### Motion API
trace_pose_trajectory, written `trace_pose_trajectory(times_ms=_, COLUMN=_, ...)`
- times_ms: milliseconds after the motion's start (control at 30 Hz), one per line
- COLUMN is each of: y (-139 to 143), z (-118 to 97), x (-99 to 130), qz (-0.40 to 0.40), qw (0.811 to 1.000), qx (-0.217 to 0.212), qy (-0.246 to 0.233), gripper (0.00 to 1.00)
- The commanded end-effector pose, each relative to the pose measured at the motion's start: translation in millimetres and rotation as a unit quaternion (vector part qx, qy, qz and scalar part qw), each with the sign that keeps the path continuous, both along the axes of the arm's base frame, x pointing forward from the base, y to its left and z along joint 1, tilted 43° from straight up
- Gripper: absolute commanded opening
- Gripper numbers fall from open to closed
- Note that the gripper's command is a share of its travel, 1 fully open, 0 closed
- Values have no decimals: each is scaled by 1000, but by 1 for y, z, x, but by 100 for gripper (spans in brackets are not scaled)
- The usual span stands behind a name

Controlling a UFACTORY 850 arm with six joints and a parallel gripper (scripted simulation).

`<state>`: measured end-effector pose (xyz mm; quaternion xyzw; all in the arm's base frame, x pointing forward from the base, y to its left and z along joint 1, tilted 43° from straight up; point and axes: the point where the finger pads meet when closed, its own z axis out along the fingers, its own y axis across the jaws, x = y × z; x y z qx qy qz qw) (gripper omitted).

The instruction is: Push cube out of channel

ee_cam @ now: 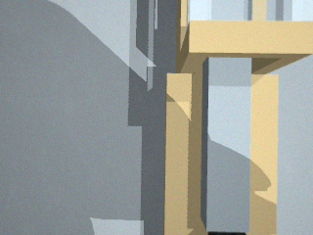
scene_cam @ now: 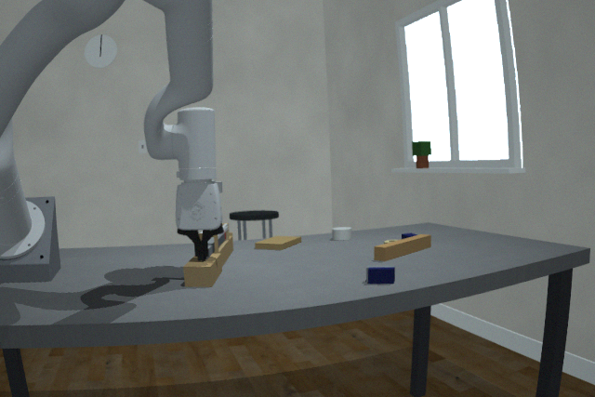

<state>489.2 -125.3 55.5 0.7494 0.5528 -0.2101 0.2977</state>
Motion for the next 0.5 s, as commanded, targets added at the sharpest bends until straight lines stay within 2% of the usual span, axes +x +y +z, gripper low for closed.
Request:
trace_pose_trajectory(times_ms=0, y=4, z=-2, x=2, qz=0, qw=1000, qx=0, qy=-1, gripper=0)
trace_pose_trajectory(times_ms=467, y=12, z=-10, x=6, qz=0, qw=1000, qx=0, qy=-1, gripper=0)
